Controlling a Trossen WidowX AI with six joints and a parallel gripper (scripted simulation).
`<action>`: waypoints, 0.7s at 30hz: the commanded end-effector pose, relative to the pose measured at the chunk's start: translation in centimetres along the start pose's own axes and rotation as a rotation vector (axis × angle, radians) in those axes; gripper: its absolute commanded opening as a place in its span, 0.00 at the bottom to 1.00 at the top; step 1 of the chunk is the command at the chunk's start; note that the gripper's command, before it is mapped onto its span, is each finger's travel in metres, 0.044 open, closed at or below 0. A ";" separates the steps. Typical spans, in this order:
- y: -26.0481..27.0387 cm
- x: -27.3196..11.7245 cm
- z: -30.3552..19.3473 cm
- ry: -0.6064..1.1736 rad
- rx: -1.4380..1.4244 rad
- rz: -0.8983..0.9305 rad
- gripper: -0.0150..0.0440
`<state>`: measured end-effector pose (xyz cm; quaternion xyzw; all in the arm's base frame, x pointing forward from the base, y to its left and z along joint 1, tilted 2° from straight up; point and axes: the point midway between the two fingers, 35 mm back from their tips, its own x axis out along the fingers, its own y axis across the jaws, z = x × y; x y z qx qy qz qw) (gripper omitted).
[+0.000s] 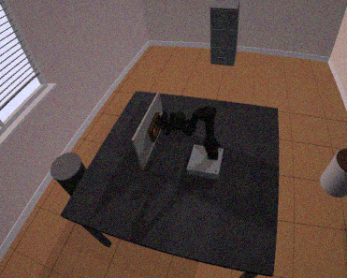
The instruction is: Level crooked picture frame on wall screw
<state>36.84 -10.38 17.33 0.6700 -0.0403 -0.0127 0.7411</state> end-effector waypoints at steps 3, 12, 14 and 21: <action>-0.1 0.0 0.0 0.002 0.038 0.002 0.25; -0.2 0.0 0.0 0.002 0.083 0.002 0.25; -0.2 0.0 0.0 0.002 0.099 0.002 0.25; -0.3 0.0 0.0 0.002 0.135 0.002 0.25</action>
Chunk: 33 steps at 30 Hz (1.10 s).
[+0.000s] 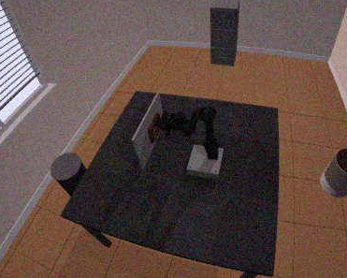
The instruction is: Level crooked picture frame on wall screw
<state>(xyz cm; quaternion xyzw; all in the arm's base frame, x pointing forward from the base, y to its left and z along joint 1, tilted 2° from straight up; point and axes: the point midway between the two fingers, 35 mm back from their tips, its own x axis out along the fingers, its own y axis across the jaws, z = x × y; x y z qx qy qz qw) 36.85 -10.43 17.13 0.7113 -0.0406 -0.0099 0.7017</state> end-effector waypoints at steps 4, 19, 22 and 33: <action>0.0 0.0 0.0 0.000 0.005 0.000 0.39; 0.4 -4.0 0.5 0.001 -0.072 0.000 0.69; 0.2 -7.4 0.4 0.002 -0.138 -0.001 0.69; 0.9 -10.3 0.5 -0.002 -0.208 -0.005 0.69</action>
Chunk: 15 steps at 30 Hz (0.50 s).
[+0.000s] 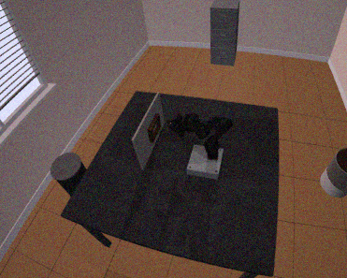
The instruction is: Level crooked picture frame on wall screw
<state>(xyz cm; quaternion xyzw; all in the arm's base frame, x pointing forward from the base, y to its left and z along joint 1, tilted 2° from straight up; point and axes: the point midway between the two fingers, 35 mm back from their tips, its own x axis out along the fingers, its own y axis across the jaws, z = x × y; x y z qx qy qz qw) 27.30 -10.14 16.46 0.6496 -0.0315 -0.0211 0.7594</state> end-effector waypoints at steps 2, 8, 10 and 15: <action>1.7 -1.6 0.4 -0.004 -0.062 0.018 0.69; 3.1 -4.1 0.3 -0.003 -0.134 0.018 0.69; 3.4 -4.9 0.1 -0.003 -0.158 0.018 0.69; 3.9 -7.0 -0.8 -0.002 -0.218 0.017 0.69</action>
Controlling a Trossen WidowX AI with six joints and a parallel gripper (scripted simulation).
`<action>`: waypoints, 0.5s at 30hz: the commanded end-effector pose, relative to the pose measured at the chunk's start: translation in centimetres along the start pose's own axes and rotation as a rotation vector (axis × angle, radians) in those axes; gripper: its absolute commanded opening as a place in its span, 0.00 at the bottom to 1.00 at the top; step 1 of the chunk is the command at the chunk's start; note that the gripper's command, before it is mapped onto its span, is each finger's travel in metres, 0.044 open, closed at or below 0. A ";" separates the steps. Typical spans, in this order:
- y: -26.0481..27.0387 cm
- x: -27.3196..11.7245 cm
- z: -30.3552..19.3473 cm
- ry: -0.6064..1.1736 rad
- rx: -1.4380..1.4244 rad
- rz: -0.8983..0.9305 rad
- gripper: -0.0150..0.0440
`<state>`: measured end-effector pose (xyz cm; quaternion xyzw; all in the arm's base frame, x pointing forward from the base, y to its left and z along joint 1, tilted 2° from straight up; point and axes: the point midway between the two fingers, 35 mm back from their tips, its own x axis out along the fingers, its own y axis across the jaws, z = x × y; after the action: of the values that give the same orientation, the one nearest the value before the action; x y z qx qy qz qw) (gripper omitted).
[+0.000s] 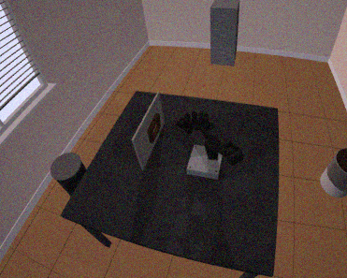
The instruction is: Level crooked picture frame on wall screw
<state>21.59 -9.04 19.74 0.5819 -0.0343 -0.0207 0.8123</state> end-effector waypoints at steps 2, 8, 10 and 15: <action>0.7 -2.0 -1.0 0.002 -0.071 0.006 0.69; 0.8 -3.6 -2.2 0.004 -0.124 0.005 0.69; 0.8 -3.1 -1.8 0.001 -0.104 0.003 0.69; 0.8 -3.6 -2.2 0.004 -0.124 0.005 0.69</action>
<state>18.37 -6.72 19.58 0.5389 -0.0313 -0.0227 0.8415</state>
